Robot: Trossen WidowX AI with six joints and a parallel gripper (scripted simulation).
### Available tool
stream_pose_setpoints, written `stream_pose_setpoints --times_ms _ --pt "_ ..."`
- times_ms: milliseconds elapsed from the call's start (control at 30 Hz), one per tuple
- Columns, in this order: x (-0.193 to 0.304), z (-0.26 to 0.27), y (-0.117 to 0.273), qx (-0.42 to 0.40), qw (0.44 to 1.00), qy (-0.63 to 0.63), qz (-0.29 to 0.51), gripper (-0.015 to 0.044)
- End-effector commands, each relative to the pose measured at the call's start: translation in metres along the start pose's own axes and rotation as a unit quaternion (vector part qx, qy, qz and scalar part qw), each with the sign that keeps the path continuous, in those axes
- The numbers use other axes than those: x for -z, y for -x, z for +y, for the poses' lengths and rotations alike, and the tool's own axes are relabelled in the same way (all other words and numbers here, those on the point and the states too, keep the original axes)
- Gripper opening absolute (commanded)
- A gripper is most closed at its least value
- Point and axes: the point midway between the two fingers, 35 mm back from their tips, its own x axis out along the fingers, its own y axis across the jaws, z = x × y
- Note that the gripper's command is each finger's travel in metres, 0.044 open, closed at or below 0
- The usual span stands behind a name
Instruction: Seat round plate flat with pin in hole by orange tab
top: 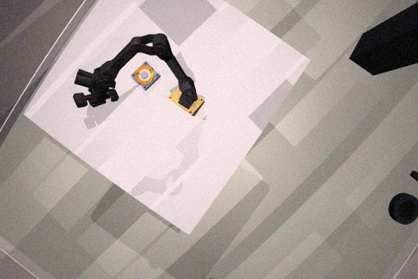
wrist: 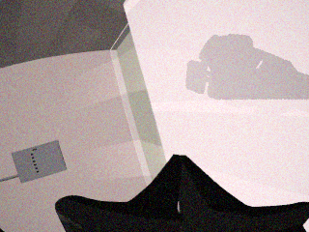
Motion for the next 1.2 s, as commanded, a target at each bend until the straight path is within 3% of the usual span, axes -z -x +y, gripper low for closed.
stream_pose_setpoints --times_ms 0,100,167,300,1167 --pt "-0.042 -0.067 0.004 0.133 0.989 0.060 -0.033 0.0000" --pt "-0.070 -0.127 0.018 0.250 0.960 0.119 -0.029 0.0000" --pt "-0.077 -0.143 0.023 0.280 0.950 0.136 -0.023 0.0000" --pt "-0.106 -0.214 0.057 0.415 0.882 0.222 0.032 0.0000" --pt "-0.131 -0.257 0.035 0.422 0.877 0.227 0.035 0.0000"
